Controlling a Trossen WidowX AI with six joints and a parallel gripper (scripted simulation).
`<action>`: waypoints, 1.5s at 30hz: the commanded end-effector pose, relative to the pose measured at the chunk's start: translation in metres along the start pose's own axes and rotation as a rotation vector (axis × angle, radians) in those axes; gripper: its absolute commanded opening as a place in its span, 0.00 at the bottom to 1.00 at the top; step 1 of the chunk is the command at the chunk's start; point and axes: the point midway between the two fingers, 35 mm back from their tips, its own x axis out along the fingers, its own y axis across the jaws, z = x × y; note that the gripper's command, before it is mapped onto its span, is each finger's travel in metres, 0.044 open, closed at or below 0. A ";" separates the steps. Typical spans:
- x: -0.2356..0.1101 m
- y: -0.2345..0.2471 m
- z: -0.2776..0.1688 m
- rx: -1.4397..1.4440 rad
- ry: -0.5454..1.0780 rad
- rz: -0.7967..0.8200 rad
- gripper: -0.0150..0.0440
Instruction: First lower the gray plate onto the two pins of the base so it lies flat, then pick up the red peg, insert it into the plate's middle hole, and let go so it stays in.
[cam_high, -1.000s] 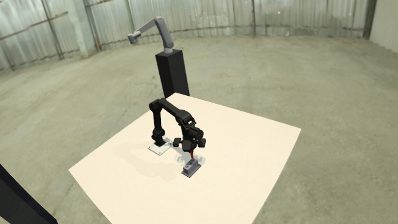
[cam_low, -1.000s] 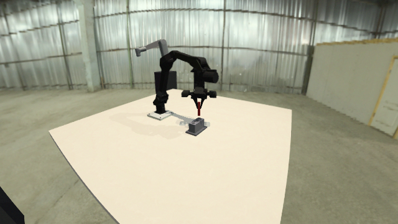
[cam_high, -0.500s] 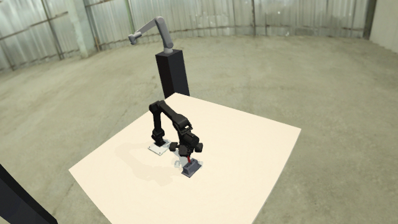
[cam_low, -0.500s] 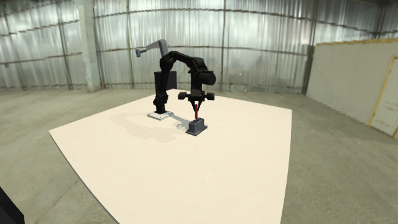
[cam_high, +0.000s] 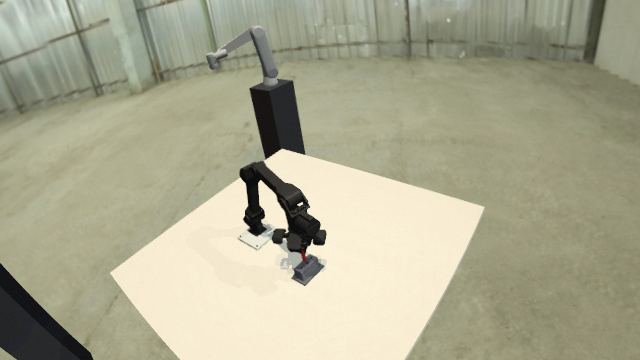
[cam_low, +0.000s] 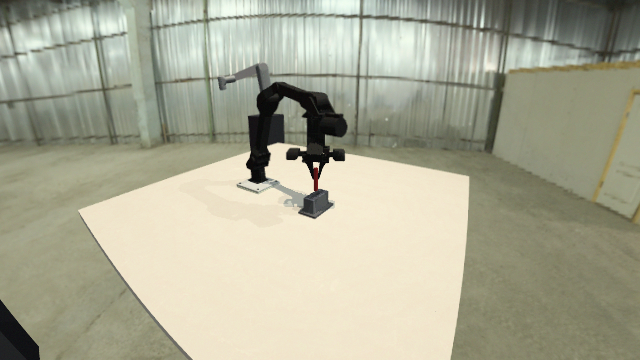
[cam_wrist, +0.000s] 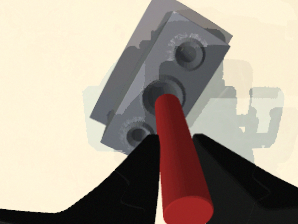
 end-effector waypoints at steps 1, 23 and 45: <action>0.000 0.000 -0.001 -0.005 0.005 0.002 0.25; 0.016 0.001 -0.001 -0.004 0.005 0.002 0.25; 0.017 0.001 0.001 -0.003 0.002 -0.002 0.25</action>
